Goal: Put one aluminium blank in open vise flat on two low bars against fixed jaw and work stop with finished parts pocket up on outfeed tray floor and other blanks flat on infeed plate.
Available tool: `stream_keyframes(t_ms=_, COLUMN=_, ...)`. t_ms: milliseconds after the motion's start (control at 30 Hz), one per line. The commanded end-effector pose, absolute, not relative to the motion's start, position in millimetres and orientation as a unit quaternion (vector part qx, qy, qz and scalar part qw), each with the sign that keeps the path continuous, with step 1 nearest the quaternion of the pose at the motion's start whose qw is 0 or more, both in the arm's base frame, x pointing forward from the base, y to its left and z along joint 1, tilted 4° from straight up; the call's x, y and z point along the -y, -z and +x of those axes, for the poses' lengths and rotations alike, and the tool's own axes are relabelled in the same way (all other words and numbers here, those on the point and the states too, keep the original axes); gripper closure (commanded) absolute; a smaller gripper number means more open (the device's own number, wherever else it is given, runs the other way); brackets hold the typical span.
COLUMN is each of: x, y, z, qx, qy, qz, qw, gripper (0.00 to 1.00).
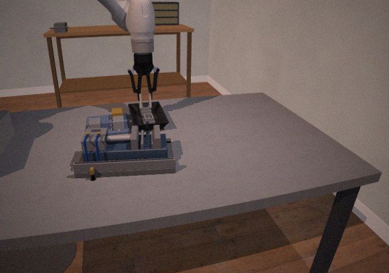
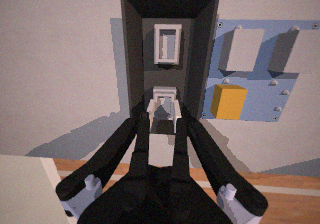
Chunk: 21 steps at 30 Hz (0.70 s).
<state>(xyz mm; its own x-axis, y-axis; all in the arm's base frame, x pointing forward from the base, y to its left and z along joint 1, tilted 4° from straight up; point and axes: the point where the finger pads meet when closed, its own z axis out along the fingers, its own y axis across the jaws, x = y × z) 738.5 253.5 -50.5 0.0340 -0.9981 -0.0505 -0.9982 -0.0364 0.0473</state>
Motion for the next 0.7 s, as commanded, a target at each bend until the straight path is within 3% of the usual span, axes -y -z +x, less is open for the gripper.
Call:
stream_keyframes(t_ms=0, x=-255.2, y=57.3, z=733.8, qx=-0.695, qy=-0.036, qz=-0.719, qw=-0.001, gripper=1.00)
stream_keyframes(t_ms=667, x=-255.4, y=60.5, z=733.6, qx=-0.695, qy=-0.036, qz=-0.719, qw=-0.001, gripper=1.00)
